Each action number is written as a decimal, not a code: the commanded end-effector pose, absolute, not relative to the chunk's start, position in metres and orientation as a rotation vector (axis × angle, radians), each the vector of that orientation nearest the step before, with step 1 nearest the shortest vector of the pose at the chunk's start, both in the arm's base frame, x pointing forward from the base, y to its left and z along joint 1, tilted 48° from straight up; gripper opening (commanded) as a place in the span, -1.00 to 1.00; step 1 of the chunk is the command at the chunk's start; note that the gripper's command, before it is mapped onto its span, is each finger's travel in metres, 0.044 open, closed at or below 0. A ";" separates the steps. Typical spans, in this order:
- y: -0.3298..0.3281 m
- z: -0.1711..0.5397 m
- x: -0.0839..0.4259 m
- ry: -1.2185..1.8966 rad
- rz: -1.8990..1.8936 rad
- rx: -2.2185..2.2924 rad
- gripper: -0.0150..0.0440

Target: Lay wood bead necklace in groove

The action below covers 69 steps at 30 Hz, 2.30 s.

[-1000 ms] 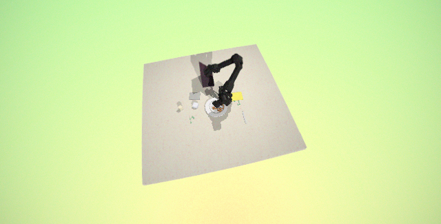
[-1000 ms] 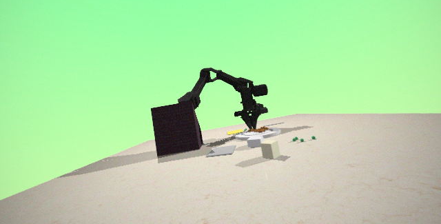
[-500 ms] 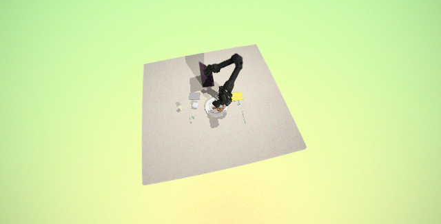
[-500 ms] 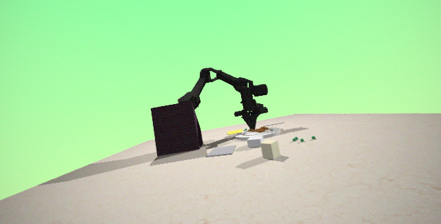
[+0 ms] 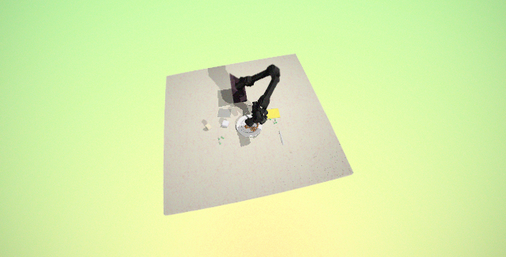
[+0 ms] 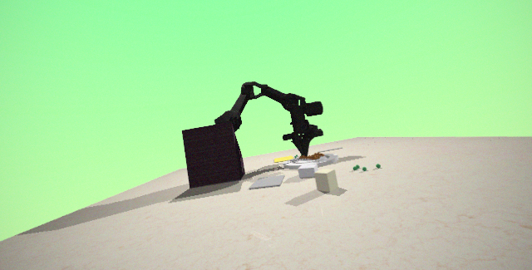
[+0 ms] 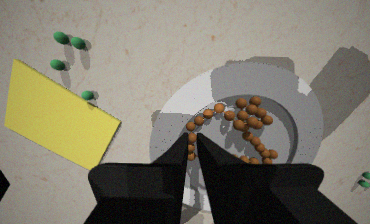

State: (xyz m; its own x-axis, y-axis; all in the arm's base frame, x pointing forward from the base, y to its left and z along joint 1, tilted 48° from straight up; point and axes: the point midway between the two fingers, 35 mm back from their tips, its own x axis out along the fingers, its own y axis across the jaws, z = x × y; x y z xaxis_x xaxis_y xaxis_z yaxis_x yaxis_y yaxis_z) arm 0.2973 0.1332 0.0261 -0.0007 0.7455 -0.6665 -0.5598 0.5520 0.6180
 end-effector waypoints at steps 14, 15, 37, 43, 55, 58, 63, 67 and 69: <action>0.130 0.032 0.295 1.190 1.030 0.197 -0.49; 0.131 0.033 0.293 1.190 1.030 0.197 -0.49; 0.136 0.031 0.293 1.185 1.036 0.194 0.49; 0.135 0.032 0.292 1.190 1.033 0.199 1.00; 0.133 0.034 0.292 1.190 1.030 0.197 1.00; 0.133 0.034 0.292 1.190 1.030 0.197 1.00; 0.132 0.034 0.292 1.200 1.019 0.211 0.91; 0.119 0.030 0.294 1.385 0.786 0.498 0.56; 0.111 0.028 0.295 1.483 0.629 0.674 0.38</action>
State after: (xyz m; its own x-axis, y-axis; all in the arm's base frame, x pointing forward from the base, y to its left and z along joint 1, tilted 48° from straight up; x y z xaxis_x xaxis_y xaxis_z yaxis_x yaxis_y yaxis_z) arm 0.2923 0.1252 0.0313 -0.0045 0.7440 -0.6681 -0.3154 0.6330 0.7070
